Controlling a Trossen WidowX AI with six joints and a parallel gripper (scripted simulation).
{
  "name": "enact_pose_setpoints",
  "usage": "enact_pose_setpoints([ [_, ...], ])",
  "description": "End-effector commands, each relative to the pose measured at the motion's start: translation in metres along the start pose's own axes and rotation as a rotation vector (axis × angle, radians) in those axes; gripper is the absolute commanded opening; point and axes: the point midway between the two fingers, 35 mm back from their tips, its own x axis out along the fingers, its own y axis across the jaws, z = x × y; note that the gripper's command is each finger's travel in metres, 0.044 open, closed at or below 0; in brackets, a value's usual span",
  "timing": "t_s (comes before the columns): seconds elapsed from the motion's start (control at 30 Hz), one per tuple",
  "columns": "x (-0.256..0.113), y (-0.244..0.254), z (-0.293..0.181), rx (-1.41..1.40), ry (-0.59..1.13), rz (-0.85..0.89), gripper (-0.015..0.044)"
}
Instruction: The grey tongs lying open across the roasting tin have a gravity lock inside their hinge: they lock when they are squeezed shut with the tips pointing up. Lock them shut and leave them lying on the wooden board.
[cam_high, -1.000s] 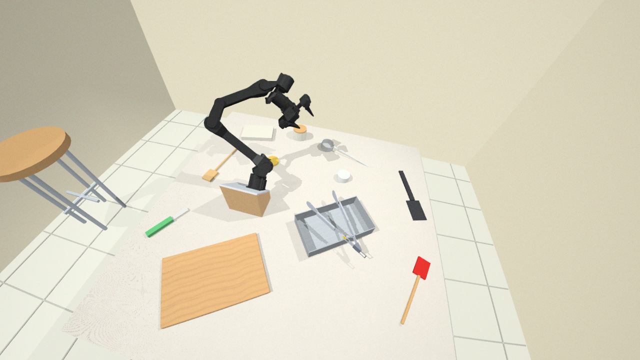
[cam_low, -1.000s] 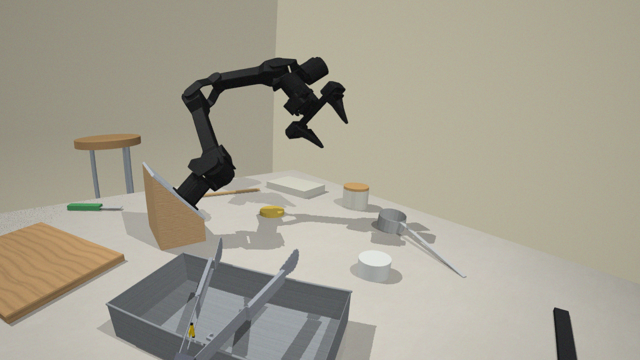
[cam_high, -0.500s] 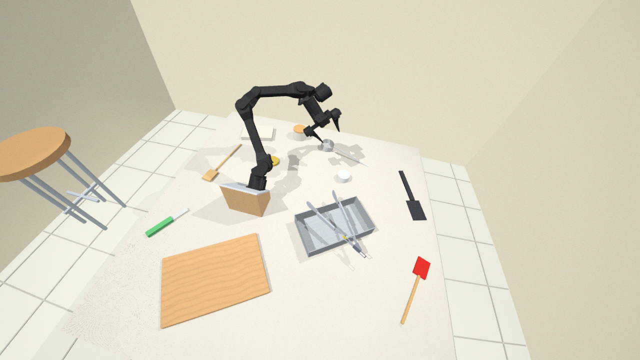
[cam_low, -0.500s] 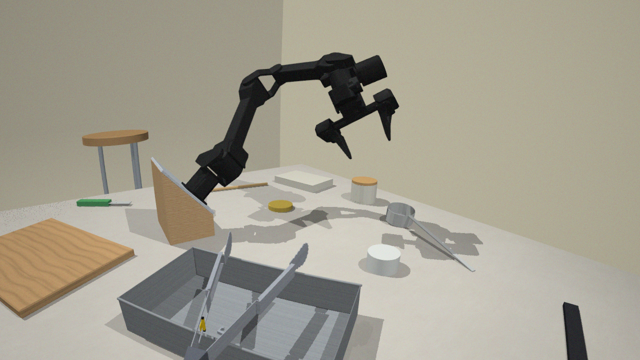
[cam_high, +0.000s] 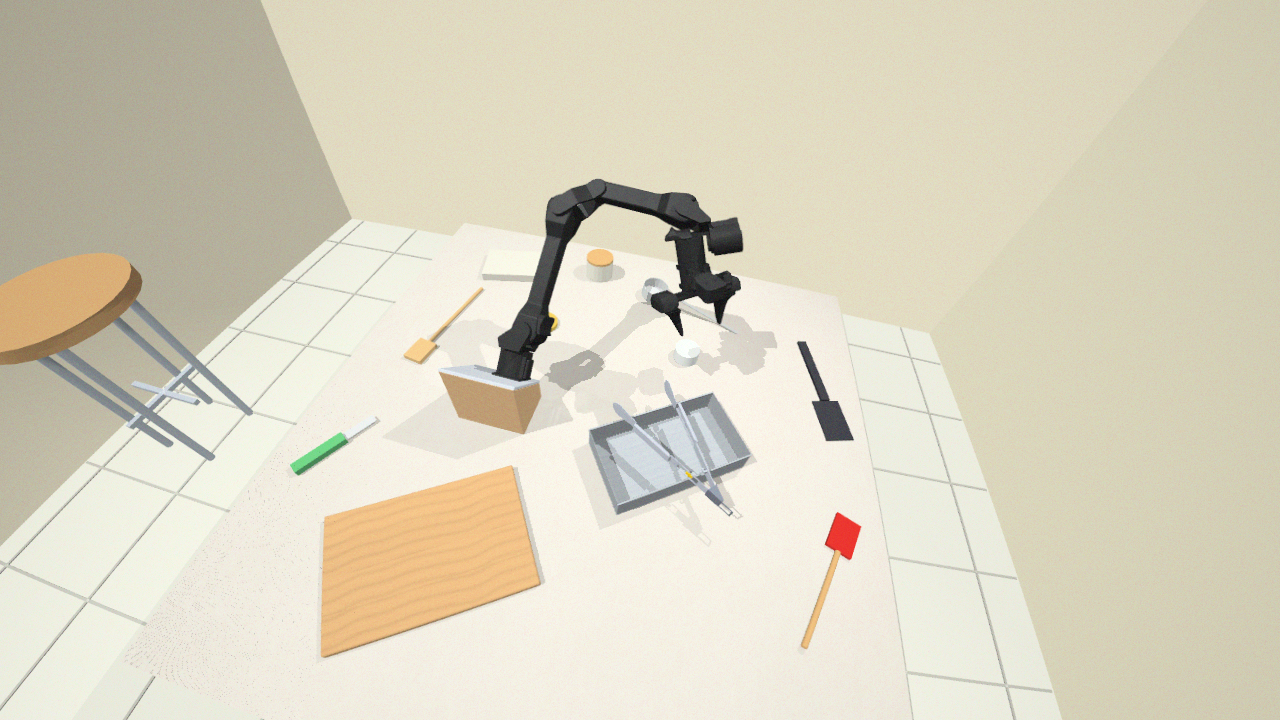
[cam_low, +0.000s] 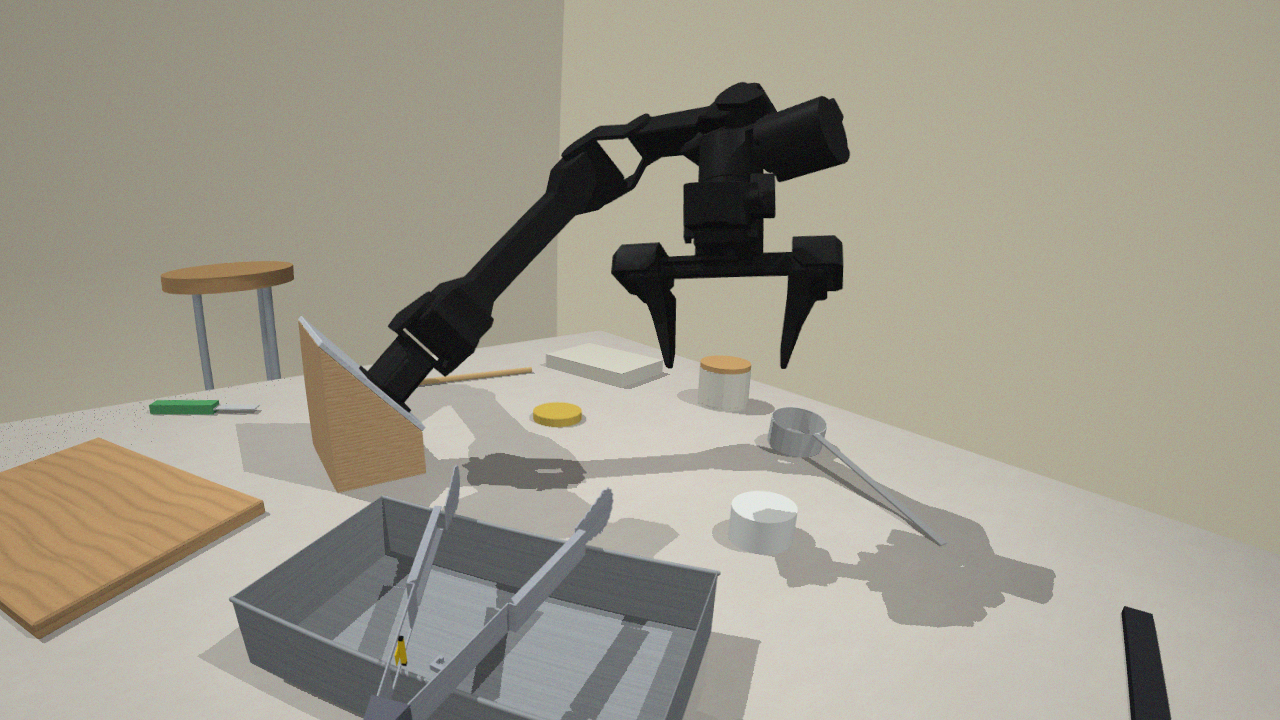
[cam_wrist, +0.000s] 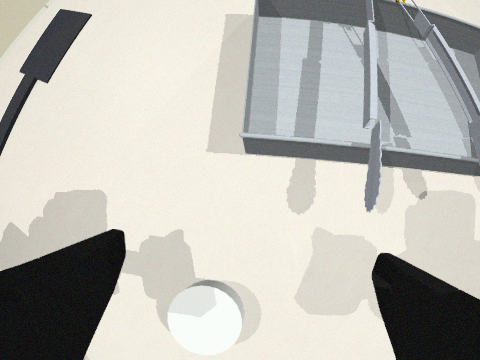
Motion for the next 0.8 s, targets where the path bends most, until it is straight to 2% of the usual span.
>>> enact_pose_setpoints([
  [0.0, 0.031, -0.009, 0.049, -0.048, 0.077, -0.080, 0.0440],
  [0.23, 0.085, -0.046, 0.121, -0.132, 0.256, -0.143, 0.0440],
  [0.47, 0.133, -0.101, 0.178, -0.187, 0.432, -0.105, 0.0440],
  [0.57, 0.147, -0.121, 0.191, -0.200, 0.481, -0.076, 0.0440],
  [0.77, 0.148, -0.122, 0.192, -0.201, 0.484, -0.073, 0.0440],
])
